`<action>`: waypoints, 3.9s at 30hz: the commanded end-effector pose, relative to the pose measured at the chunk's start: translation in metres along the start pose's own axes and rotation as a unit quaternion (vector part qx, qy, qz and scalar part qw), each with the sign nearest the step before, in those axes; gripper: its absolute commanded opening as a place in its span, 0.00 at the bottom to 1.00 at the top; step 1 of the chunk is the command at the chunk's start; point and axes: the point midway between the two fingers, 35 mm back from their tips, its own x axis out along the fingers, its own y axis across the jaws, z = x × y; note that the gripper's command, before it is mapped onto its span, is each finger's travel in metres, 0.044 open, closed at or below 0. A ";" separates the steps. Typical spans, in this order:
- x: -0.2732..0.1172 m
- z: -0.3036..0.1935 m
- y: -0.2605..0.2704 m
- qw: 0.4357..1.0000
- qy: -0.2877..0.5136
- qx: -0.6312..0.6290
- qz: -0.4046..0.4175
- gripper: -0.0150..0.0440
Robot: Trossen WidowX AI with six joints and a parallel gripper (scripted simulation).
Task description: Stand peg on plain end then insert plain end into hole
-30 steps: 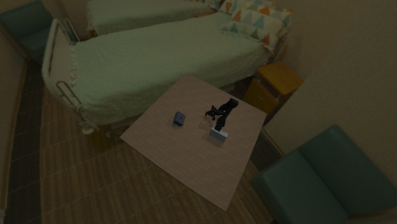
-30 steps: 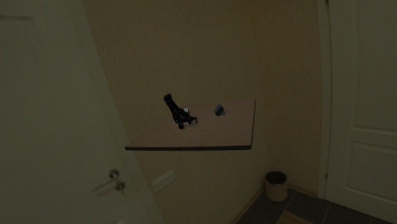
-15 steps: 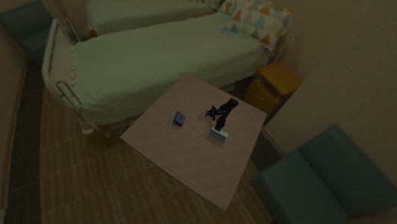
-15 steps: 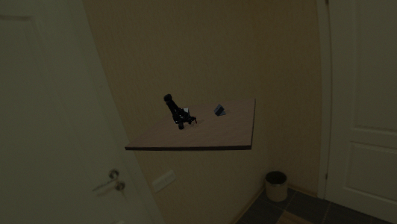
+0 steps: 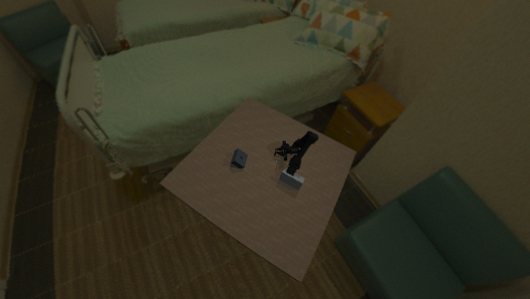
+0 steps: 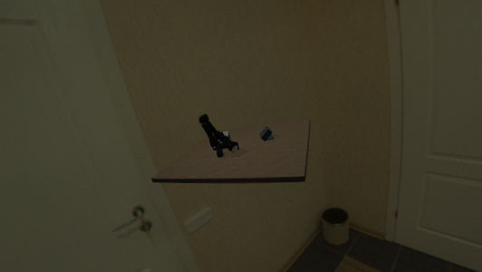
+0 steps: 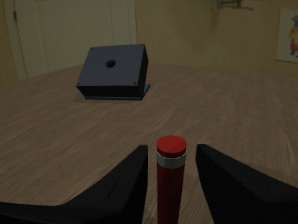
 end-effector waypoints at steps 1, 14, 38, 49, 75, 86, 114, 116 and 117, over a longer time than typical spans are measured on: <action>0.000 0.000 0.000 1.000 0.000 0.000 0.000 0.47; 0.000 0.000 0.000 1.000 0.000 0.000 0.000 0.47; 0.000 0.000 0.000 1.000 0.000 0.000 0.000 1.00; 0.002 0.014 -0.003 1.000 0.005 -0.002 0.014 1.00; -0.012 0.149 0.007 0.997 0.042 0.055 0.031 1.00; 0.001 0.121 0.019 0.967 0.177 0.154 0.100 1.00; 0.007 0.074 0.030 0.809 0.564 0.125 0.108 1.00; 0.008 0.074 0.028 0.798 0.585 0.108 0.095 1.00; 0.008 0.074 0.026 0.793 0.594 0.099 0.089 1.00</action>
